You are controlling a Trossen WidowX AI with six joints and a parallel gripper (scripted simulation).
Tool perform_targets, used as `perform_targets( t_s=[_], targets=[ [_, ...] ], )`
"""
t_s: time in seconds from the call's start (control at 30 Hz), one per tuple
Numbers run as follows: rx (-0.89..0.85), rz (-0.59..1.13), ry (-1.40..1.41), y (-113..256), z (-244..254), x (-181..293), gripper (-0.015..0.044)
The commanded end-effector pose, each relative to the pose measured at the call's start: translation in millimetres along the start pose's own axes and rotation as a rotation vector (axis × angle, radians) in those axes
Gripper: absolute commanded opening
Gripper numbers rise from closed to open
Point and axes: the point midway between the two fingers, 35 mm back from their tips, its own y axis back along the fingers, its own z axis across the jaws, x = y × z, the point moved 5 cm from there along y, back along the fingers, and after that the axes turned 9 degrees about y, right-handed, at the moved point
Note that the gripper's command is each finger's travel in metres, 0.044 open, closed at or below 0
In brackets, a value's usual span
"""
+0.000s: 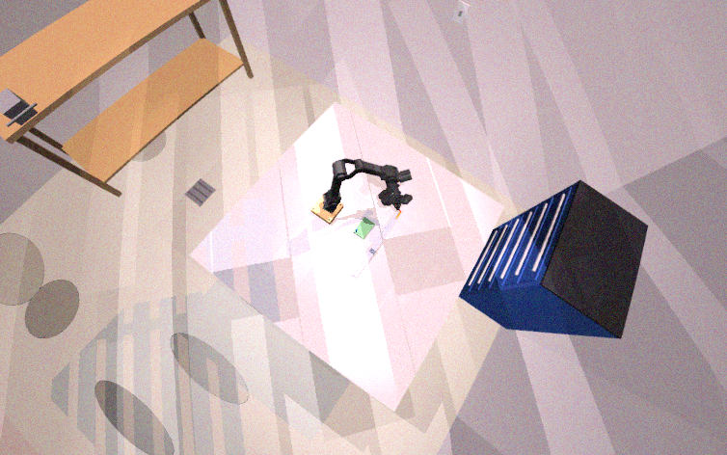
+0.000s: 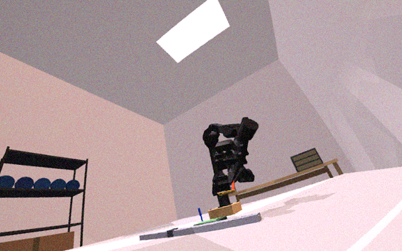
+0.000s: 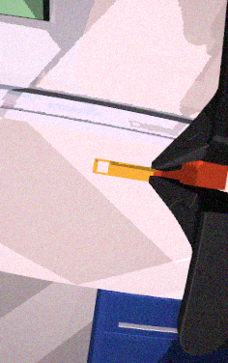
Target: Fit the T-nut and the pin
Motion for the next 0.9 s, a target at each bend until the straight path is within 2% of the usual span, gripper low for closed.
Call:
perform_targets(
  t_s=[0.0, 0.87],
  targets=[
    [-0.018, 0.001, -0.012, 2, -1, -1, -0.0150],
    [-0.095, -0.001, -0.051, 5, -12, -4, -0.0150]
  ],
)
